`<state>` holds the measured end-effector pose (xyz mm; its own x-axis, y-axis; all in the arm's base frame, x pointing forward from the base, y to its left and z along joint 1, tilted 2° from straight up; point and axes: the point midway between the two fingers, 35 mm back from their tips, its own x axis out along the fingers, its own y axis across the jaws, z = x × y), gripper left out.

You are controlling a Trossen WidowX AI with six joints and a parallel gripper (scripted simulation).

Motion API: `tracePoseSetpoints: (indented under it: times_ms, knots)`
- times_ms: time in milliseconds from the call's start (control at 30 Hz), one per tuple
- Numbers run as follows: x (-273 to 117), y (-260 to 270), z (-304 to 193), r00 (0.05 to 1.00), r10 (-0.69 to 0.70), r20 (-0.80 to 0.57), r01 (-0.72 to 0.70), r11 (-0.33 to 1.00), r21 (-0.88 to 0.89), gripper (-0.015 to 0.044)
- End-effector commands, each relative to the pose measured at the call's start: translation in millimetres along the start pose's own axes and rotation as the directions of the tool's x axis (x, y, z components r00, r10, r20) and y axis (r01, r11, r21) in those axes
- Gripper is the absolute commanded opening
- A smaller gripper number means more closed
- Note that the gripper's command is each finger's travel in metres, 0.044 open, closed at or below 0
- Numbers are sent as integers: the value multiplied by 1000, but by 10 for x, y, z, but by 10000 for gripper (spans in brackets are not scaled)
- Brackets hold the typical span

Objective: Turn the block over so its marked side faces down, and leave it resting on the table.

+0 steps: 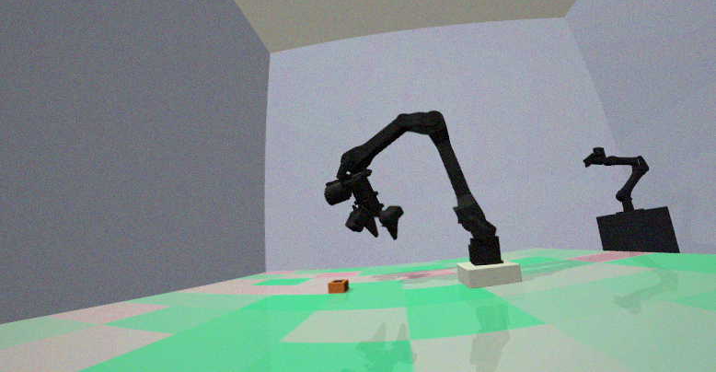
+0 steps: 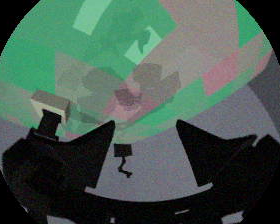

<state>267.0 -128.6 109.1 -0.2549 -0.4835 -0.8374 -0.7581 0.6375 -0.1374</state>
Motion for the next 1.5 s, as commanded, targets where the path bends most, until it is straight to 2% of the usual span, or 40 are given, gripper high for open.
tracePoseSetpoints:
  times_ms: [0,100,233,300,400,767,933,1467]
  knots:
    - [-6,-1,24,1000,2,10,-2,1000,13,426]
    - [-107,0,372,989,28,145,-55,981,187,440]
    - [-362,43,981,923,87,375,-252,872,420,440]
    - [-519,86,1264,870,122,477,-377,788,486,440]
    - [-653,121,1476,824,151,546,-472,716,515,440]
    - [-667,116,1499,822,153,549,-477,712,516,440]
    - [-379,170,1691,822,153,549,-477,712,516,440]
    - [-229,192,1807,822,153,549,-477,712,516,440]
